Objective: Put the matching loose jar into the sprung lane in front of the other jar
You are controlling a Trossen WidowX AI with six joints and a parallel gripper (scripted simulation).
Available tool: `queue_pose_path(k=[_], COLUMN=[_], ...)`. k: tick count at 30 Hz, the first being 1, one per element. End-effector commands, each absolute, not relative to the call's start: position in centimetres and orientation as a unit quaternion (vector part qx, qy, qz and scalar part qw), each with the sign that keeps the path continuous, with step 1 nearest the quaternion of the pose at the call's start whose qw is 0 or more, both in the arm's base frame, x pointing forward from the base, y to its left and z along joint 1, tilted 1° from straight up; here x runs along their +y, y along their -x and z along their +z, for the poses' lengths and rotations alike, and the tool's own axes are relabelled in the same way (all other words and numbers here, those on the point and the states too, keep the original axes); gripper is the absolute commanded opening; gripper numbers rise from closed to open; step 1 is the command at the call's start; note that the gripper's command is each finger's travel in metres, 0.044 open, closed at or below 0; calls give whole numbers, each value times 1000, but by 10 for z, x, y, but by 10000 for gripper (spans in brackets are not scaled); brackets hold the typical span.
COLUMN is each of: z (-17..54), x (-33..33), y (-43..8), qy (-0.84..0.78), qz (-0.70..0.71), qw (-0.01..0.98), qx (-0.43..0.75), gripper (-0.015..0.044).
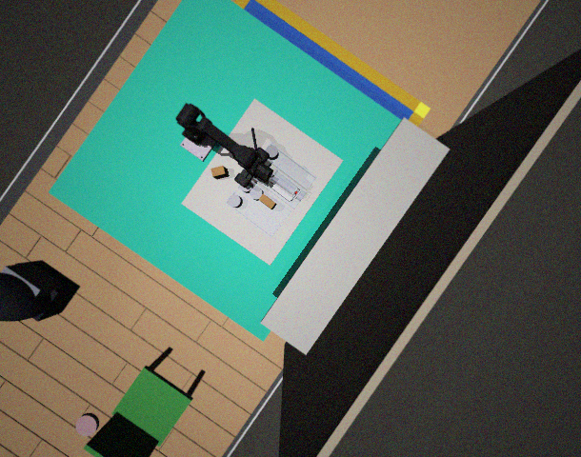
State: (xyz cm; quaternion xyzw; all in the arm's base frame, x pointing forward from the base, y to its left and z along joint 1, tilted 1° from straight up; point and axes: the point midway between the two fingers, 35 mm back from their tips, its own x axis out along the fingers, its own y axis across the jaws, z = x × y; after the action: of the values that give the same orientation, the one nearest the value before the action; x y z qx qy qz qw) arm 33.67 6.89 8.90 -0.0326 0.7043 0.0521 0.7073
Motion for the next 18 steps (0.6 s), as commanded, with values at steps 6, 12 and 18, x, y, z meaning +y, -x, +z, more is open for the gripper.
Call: queue_pose_path(k=[6,12,18], z=[92,91,89], x=[70,70,70], y=[-345,-345,-345], qy=[34,34,34], qz=[54,54,54], qw=[716,716,716], qx=[695,695,695], gripper=[0,0,0])
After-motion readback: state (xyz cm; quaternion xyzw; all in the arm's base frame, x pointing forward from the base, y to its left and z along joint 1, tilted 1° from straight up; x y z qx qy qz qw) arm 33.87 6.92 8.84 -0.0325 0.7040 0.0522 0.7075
